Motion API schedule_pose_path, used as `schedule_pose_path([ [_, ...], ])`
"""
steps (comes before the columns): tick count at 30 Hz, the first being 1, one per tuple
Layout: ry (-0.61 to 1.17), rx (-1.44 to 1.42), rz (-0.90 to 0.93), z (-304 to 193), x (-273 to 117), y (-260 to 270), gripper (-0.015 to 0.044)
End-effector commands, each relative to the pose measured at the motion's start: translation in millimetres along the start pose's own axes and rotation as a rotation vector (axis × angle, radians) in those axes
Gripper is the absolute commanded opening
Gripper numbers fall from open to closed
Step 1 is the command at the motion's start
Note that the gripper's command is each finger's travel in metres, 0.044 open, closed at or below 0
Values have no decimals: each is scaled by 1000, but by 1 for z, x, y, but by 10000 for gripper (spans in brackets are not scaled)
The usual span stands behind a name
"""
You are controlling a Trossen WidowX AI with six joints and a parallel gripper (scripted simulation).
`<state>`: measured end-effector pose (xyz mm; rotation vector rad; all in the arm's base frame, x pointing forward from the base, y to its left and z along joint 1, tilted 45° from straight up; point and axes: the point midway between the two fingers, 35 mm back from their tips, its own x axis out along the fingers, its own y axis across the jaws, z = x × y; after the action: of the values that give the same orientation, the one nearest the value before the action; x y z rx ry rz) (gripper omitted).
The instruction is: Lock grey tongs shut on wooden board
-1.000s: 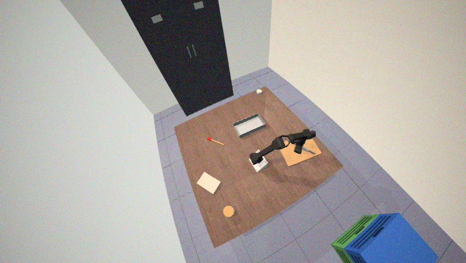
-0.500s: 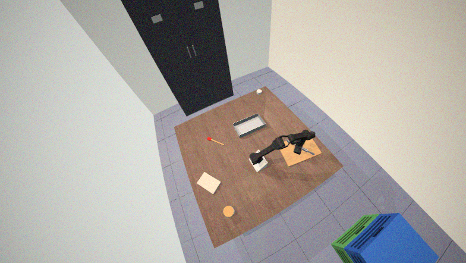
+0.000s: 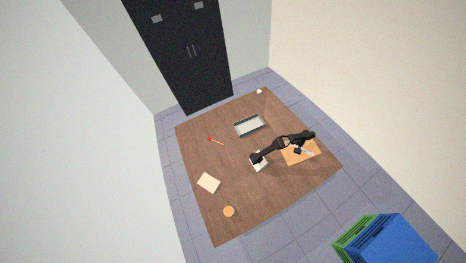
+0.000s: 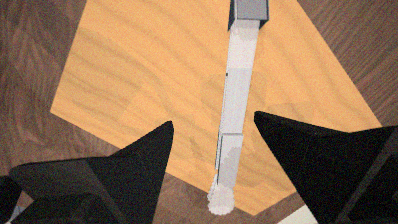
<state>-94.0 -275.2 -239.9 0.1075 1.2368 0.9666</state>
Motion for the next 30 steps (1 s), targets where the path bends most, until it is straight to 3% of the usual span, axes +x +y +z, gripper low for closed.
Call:
schedule_pose_path([
  [1,0,0,0,0,0,0,440],
  [7,2,-5,-1,25,-21,2,440],
  [17,-12,-14,9,146,-80,35,440],
  [25,-12,-15,9,148,-83,36,440],
  [30,-1,-21,3,147,-117,35,440],
])
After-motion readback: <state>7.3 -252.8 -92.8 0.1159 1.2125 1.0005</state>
